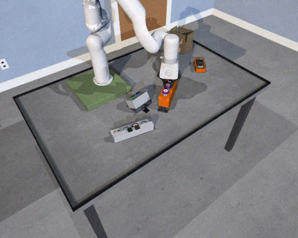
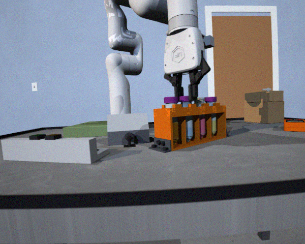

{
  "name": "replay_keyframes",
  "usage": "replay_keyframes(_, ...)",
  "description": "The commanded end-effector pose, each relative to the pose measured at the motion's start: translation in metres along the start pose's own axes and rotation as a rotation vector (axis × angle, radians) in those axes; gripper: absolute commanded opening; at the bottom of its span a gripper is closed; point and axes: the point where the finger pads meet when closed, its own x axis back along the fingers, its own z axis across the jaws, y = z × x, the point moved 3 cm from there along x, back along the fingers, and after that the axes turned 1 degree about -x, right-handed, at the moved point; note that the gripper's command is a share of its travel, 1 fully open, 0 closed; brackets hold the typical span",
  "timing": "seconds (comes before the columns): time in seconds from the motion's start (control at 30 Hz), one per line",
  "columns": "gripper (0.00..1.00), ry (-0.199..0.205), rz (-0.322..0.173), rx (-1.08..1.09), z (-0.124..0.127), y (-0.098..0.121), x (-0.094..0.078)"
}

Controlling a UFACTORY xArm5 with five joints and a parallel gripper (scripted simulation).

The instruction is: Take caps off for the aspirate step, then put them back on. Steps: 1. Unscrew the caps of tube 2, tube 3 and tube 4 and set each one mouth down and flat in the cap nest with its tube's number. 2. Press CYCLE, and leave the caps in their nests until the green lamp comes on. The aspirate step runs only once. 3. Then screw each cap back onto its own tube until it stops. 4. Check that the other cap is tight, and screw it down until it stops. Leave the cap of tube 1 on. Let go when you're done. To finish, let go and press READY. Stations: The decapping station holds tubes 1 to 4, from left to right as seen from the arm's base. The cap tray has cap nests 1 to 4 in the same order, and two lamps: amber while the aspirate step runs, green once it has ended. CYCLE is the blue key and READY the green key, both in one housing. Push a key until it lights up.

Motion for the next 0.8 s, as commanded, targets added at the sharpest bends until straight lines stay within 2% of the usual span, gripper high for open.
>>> replay_keyframes(0.0, 0.00, 0.003, 0.000, 0.236, 0.0010, 0.0003, 0.0013)
replay_keyframes(0.27, 0.00, 0.003, 0.000, 0.590, 0.0010, 0.0003, 0.0015)
replay_keyframes(0.6, 0.00, 0.003, 0.000, 0.610, 0.0010, 0.0003, 0.0015)
replay_keyframes(0.63, 0.46, 0.003, 0.000, 0.610, 0.0010, 0.0003, 0.0015)
replay_keyframes(0.77, 0.46, 0.003, 0.000, 0.610, 0.0010, 0.0003, 0.0015)
